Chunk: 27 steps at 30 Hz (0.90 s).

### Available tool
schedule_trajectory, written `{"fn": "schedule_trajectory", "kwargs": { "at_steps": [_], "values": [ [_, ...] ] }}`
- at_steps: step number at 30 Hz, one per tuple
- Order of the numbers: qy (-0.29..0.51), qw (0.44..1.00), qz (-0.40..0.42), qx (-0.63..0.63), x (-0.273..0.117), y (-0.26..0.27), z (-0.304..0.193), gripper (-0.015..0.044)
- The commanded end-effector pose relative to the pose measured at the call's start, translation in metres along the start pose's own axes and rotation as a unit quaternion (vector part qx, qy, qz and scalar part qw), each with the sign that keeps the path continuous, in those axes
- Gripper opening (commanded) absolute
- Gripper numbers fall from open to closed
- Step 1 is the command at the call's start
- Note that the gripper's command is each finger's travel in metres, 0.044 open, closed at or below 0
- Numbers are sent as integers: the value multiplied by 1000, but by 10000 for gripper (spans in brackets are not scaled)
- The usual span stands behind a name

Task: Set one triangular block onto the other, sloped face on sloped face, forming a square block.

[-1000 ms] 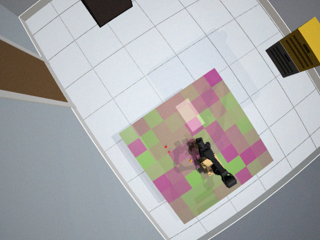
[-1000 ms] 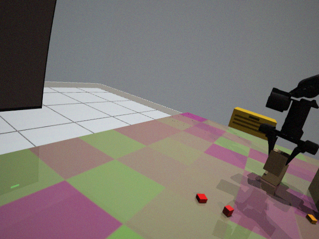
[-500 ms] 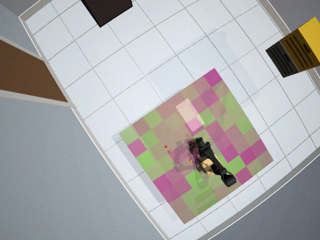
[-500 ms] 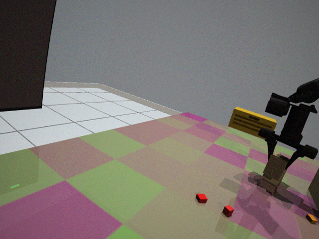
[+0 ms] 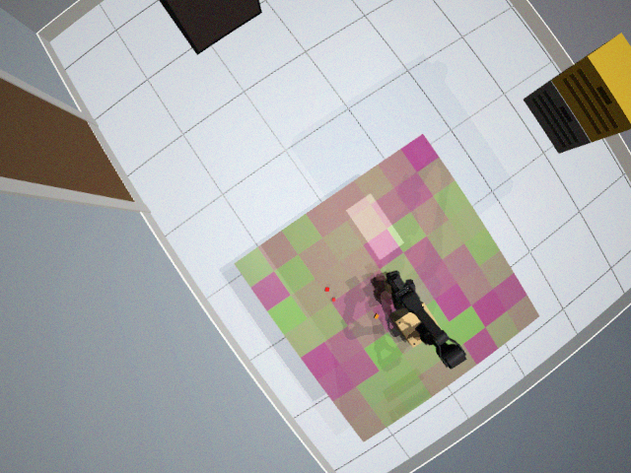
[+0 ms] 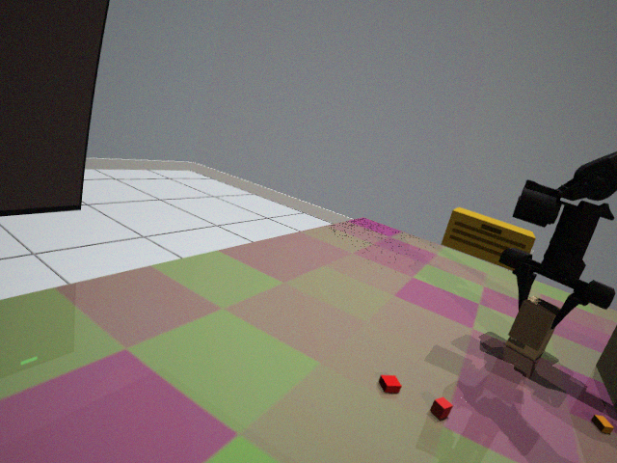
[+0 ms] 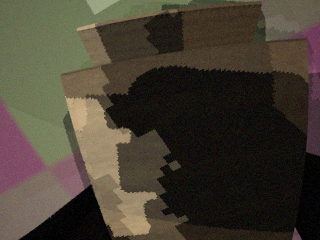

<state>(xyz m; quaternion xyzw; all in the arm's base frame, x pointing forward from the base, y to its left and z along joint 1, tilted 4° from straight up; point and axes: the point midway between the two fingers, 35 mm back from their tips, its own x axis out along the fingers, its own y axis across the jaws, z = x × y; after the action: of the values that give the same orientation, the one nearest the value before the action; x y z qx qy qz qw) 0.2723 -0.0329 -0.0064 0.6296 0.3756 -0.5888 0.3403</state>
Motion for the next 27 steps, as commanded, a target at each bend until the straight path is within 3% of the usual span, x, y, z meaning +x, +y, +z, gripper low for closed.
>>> {"fn": "schedule_trajectory", "kwargs": {
  "at_steps": [1, 27],
  "values": [
    [3, 1000, 1, -3, 0, 0, -2, 0],
    [3, 1000, 1, -3, 13, 0, 4, 0]
  ]
}}
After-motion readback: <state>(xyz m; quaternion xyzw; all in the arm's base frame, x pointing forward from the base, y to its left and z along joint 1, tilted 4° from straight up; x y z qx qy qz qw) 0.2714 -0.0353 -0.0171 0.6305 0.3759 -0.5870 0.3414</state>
